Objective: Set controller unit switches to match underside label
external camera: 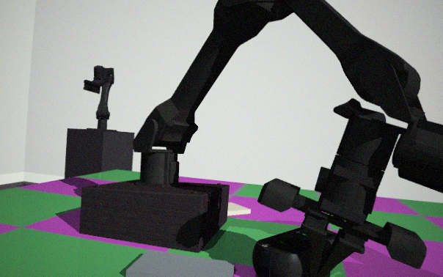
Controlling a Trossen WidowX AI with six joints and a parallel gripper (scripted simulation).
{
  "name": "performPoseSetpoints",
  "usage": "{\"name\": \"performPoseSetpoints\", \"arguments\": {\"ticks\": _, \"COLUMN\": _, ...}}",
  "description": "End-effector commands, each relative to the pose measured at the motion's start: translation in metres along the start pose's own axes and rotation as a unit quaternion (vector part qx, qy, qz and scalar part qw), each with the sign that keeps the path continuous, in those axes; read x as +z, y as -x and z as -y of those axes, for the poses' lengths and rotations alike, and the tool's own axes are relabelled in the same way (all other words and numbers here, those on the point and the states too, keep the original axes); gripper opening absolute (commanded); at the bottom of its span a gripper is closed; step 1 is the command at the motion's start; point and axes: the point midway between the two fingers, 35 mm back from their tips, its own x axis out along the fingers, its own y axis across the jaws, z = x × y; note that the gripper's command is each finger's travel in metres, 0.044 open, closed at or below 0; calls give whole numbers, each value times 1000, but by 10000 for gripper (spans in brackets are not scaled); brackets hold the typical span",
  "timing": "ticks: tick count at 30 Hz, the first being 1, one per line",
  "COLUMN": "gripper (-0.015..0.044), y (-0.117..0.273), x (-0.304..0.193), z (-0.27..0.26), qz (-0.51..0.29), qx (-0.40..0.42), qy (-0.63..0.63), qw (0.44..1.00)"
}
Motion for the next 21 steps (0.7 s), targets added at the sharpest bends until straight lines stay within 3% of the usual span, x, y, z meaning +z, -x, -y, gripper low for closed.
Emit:
{"name": "performPoseSetpoints", "arguments": {"ticks": 1, "gripper": 0, "y": 9, "x": 0, "z": 8, "qz": 1, "qx": 1, "qy": -1, "qw": 1000}}
{"name": "performPoseSetpoints", "arguments": {"ticks": 9, "gripper": 0, "y": 61, "x": 2, "z": 42, "qz": 5, "qx": 9, "qy": 1, "qw": 1000}}
{"name": "performPoseSetpoints", "arguments": {"ticks": 21, "gripper": 0, "y": 72, "x": 26, "z": 32, "qz": -12, "qx": -40, "qy": -40, "qw": 998}}
